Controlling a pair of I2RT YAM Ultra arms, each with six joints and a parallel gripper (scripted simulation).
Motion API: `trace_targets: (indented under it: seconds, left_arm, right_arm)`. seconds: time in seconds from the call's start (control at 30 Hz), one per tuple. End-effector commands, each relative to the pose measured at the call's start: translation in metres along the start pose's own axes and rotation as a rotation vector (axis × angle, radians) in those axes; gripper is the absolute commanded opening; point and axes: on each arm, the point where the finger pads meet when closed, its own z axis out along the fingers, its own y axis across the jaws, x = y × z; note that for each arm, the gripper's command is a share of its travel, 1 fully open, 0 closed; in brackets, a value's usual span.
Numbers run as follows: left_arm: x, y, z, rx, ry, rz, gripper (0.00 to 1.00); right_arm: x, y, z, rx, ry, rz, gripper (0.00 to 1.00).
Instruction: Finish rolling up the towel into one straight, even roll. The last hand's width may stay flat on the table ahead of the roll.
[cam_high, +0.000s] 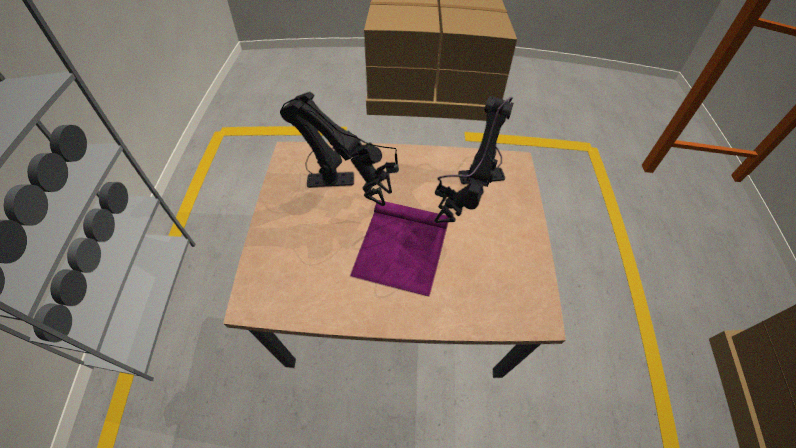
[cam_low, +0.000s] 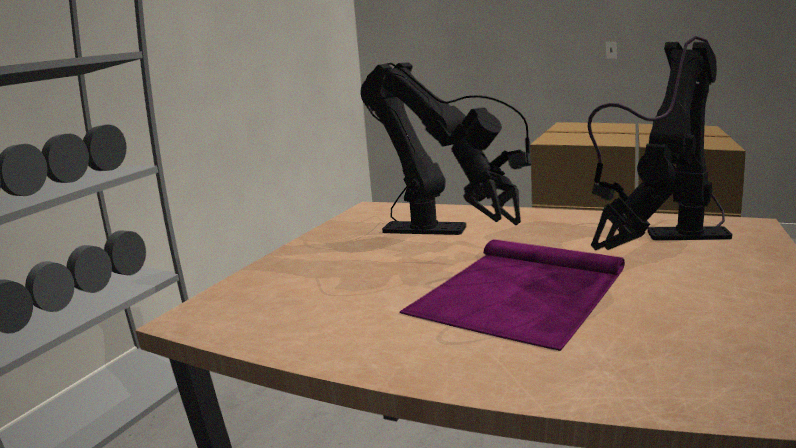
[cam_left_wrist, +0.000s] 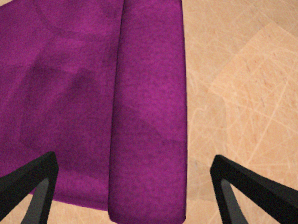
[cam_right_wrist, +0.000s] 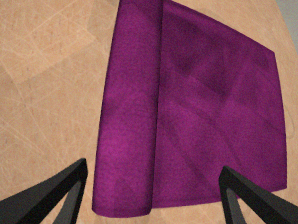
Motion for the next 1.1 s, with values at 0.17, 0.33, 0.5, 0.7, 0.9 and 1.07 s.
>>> trace_targets:
  seconds: [0.17,0.33,0.5,0.7,0.9,1.07]
  left_arm:
    - [0.008,-0.002,0.016,-0.012,-0.013,0.027,0.98]
    - [0.013,-0.005,0.022,-0.012,-0.013,0.027,0.98]
    - [0.011,0.0,0.024,-0.012,-0.013,0.027,0.98]
    - [0.012,-0.001,0.026,-0.012,-0.013,0.027,0.77]
    - [0.015,-0.002,0.029,-0.012,-0.013,0.027,0.51]
    - [0.016,-0.003,0.03,-0.012,-0.013,0.027,0.44]
  right_arm:
    - [0.0,0.001,0.003,0.002,0.005,0.004,0.98]
    - [0.0,0.001,0.003,0.002,0.005,0.004,0.98]
    - [0.0,0.001,0.003,0.002,0.005,0.004,0.98]
    - [0.0,0.001,0.003,0.002,0.005,0.004,0.98]
    - [0.0,0.001,0.003,0.002,0.005,0.004,0.98]
    - [0.0,0.001,0.003,0.002,0.005,0.004,0.98]
